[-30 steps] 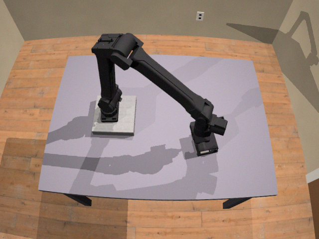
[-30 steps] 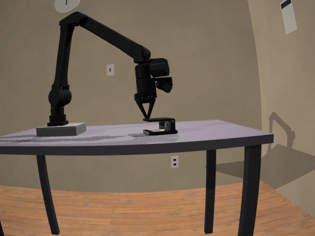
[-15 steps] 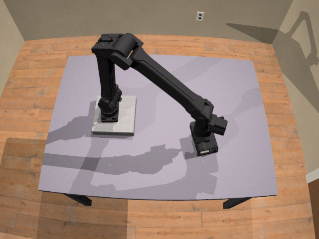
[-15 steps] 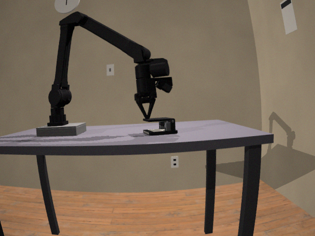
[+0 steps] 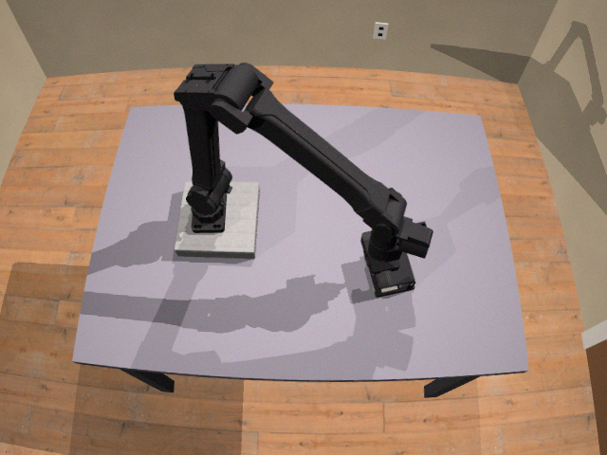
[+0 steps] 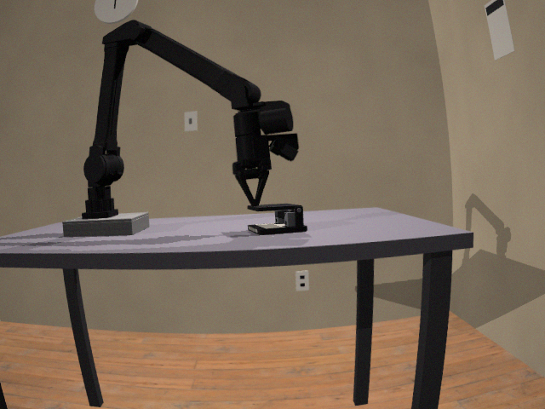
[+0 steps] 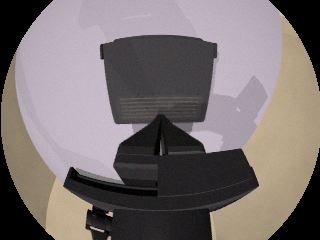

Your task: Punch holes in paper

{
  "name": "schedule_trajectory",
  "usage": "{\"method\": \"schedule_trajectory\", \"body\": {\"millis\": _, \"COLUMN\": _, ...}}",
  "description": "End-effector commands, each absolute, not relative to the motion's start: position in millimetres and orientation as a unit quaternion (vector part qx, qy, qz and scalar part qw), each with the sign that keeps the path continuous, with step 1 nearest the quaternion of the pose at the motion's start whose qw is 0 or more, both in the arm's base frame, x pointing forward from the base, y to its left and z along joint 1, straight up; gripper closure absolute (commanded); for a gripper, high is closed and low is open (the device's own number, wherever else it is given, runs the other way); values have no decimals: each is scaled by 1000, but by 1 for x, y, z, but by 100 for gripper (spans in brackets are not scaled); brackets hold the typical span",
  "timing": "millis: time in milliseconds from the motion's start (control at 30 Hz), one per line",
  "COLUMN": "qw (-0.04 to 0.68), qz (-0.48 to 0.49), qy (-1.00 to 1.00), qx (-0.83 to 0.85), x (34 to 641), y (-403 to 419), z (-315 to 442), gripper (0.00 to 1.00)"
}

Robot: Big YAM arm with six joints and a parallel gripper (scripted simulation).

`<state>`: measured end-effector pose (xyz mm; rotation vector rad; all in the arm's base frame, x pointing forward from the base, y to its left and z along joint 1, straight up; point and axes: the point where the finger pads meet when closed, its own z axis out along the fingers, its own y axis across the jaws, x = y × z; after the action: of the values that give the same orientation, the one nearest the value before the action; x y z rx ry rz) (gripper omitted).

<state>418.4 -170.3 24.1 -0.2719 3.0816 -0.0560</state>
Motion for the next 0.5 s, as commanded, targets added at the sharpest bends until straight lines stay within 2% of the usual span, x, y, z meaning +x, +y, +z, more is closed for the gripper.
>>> {"method": "schedule_trajectory", "body": {"millis": 0, "qw": -2, "qz": -1, "qy": 996, "qx": -92, "x": 406, "y": -165, "z": -11, "gripper": 100}}
{"method": "schedule_trajectory", "body": {"millis": 467, "qw": -5, "qz": 0, "qy": 996, "qx": -92, "x": 407, "y": -165, "z": -4, "gripper": 100}}
